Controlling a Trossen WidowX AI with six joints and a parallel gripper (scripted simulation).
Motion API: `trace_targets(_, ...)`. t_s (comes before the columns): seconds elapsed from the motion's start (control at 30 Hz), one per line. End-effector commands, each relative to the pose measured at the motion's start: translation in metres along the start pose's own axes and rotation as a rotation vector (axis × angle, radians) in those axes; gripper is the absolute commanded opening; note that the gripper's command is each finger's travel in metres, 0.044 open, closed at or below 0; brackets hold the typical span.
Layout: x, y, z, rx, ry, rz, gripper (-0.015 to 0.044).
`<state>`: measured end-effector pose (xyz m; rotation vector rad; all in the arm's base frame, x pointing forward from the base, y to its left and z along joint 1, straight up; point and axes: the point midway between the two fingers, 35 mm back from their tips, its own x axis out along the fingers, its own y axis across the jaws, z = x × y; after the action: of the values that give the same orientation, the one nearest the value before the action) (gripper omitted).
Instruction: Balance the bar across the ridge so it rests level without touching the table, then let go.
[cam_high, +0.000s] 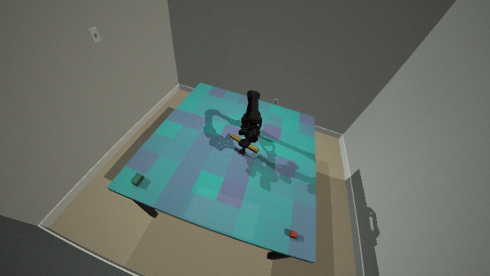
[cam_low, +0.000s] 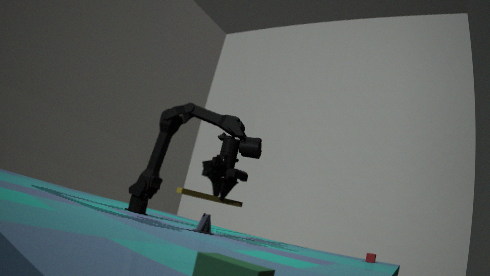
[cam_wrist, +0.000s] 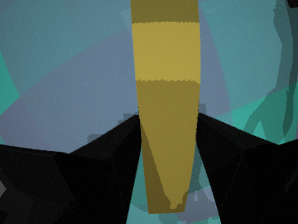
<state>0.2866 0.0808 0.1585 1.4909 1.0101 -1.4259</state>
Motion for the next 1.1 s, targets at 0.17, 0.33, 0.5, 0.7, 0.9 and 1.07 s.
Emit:
trace_targets(0.17, 0.015, -0.001, -0.001, 0.008, -0.004, -0.006, 0.0000)
trace_targets(0.33, 0.023, 0.000, -0.001, 0.009, -0.004, -0.006, 0.0000)
trace_targets(0.5, 0.031, 0.000, 0.000, 0.011, -0.004, -0.006, 0.0000)
trace_targets(0.7, 0.039, 0.000, 0.000, 0.012, -0.005, -0.006, 0.0000)
trace_targets(0.9, 0.038, 0.000, 0.000, 0.012, -0.005, -0.006, 0.0000)
trace_targets(1.07, 0.037, 0.000, 0.000, 0.012, -0.005, -0.006, 0.0000)
